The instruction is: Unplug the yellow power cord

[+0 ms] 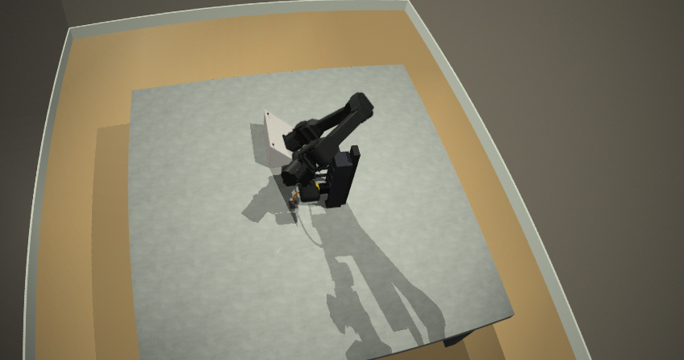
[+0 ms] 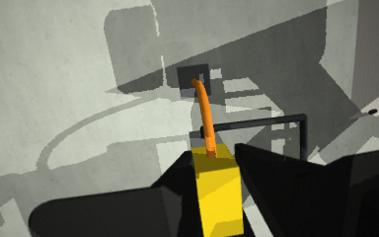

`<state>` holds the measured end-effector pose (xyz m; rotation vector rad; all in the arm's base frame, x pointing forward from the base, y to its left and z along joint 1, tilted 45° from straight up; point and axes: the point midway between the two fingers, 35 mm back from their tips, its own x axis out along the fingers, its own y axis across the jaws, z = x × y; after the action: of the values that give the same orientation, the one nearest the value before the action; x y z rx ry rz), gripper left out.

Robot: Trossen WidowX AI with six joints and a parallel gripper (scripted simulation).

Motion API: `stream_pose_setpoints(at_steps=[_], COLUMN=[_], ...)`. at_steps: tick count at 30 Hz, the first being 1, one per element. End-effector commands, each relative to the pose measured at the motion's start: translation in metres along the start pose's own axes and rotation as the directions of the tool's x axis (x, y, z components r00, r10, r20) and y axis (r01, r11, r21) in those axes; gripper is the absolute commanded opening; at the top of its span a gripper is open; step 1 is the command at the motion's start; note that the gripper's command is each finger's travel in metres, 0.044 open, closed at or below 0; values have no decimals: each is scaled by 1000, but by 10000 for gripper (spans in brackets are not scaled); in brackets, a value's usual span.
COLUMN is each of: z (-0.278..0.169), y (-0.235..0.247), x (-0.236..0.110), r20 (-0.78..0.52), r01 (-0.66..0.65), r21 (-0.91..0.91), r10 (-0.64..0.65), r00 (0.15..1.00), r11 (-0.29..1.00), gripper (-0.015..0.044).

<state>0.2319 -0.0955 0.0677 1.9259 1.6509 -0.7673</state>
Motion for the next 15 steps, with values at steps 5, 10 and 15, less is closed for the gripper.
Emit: stream_pose_setpoints(at_steps=[5, 10, 15], z=[25, 33, 41], y=[-1, -2, -3], x=[-6, -8, -9], r20=[32, 31, 31], r01=[-6, -6, -6], r21=[5, 5, 5], r10=[6, 6, 6], r00=[999, 999, 1000], r11=[1000, 1000, 1000], gripper=[0, 0, 0])
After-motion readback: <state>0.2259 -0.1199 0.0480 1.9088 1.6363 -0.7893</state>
